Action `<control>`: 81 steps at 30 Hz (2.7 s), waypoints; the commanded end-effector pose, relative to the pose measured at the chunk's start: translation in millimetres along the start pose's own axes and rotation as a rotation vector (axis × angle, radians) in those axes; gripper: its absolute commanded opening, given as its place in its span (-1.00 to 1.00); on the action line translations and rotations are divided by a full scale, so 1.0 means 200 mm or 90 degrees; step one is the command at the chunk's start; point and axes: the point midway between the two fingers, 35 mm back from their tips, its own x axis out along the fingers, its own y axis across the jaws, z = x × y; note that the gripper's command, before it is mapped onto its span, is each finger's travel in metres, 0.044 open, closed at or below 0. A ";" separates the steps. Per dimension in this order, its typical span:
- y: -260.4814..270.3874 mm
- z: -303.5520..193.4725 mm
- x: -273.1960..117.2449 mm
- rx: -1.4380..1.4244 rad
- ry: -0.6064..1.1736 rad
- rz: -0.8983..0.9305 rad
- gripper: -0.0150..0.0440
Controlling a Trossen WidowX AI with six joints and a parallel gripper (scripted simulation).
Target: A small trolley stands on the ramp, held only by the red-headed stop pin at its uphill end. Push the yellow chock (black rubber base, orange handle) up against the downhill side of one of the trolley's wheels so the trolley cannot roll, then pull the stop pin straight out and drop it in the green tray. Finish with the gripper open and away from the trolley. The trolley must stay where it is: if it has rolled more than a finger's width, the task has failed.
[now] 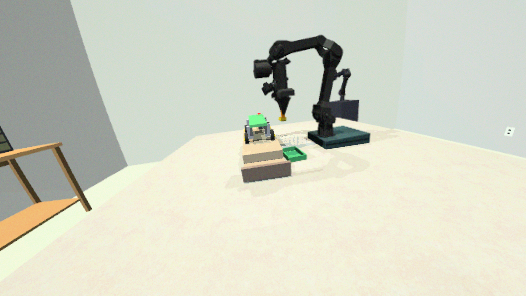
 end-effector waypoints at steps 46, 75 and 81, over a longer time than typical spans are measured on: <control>0.68 0.16 0.05 0.003 -0.002 -0.067 -0.49; 0.68 0.29 0.25 0.003 -0.003 -0.067 -0.49; 0.68 0.30 0.32 0.003 -0.003 -0.067 -0.49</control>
